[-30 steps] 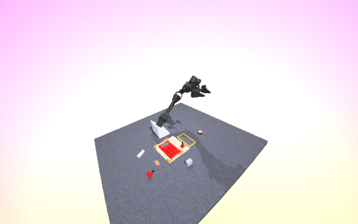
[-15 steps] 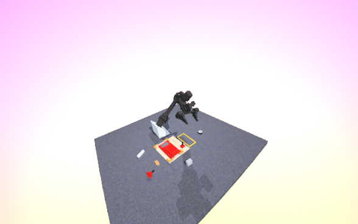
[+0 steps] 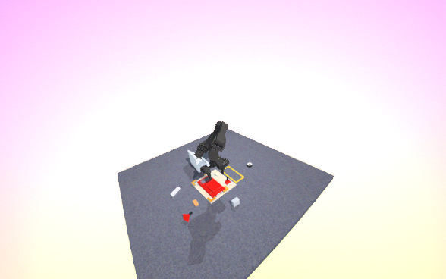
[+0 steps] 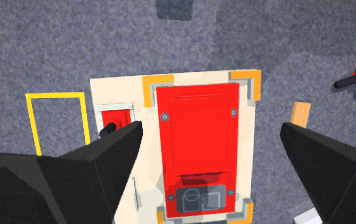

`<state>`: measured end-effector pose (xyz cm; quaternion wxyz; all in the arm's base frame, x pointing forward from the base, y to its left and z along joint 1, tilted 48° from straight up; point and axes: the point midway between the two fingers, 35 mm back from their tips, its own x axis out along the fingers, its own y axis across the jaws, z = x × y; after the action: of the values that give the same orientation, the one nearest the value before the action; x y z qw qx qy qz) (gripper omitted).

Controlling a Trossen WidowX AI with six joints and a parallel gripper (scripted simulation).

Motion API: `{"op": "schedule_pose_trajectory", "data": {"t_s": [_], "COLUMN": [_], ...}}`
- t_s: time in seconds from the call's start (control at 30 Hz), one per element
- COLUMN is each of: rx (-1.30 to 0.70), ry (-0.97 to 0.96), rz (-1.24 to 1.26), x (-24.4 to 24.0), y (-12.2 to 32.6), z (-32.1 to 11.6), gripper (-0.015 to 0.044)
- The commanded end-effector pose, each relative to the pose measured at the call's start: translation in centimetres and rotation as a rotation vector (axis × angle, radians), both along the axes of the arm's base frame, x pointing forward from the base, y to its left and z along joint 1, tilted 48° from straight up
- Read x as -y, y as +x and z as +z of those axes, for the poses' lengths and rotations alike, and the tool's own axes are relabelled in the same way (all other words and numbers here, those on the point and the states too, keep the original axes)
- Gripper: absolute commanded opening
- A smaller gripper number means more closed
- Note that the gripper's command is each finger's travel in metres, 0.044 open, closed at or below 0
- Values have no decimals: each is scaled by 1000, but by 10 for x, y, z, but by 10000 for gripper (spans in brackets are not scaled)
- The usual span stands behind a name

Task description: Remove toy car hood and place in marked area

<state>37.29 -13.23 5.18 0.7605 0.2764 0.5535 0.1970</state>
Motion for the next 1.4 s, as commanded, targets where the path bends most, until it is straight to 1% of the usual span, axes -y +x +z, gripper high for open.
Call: {"op": "schedule_pose_trajectory", "data": {"t_s": [0.0, 1.37], "rx": [-106, -109], "ry": [111, 117], "rz": [173, 179], "x": [-21, -42], "y": [-33, -29], "z": [-38, -61], "gripper": [440, 440]}}
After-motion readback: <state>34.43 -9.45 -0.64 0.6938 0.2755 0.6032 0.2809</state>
